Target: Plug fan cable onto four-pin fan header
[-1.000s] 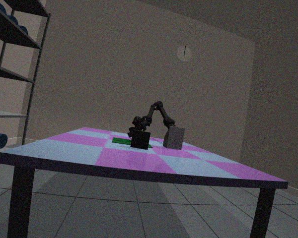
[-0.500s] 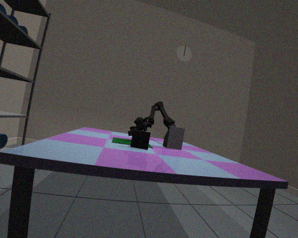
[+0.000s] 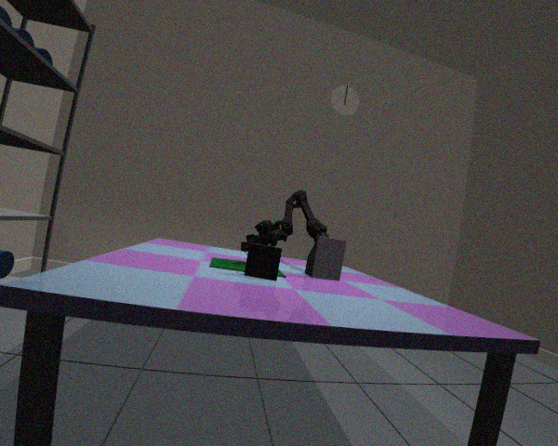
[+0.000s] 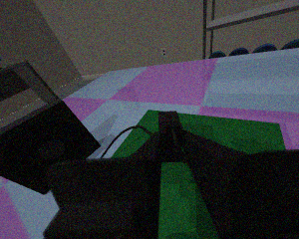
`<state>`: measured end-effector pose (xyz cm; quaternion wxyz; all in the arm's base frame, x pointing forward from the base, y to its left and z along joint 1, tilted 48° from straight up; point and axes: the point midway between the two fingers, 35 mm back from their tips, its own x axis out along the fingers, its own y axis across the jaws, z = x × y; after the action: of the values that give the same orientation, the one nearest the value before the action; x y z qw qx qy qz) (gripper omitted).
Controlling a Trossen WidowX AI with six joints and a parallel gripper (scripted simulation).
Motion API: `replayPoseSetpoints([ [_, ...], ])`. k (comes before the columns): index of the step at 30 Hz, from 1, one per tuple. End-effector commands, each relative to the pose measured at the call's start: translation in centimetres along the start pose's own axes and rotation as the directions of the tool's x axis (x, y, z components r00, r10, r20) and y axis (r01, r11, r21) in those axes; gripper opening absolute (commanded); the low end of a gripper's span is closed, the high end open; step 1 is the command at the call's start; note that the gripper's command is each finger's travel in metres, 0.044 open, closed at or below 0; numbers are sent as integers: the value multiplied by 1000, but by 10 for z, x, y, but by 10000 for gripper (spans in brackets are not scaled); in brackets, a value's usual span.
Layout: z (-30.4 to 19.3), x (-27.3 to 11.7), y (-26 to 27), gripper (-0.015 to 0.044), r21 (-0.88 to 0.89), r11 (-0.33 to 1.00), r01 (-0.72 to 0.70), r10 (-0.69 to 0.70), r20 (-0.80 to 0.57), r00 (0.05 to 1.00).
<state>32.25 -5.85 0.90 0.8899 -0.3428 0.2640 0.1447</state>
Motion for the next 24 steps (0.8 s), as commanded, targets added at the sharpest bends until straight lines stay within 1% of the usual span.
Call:
replayPoseSetpoints([
  [1,3,-7,0,0,-34,999,16,-15,40,999],
  [24,13,-34,-2,0,-163,980,116,-85,186,979],
])
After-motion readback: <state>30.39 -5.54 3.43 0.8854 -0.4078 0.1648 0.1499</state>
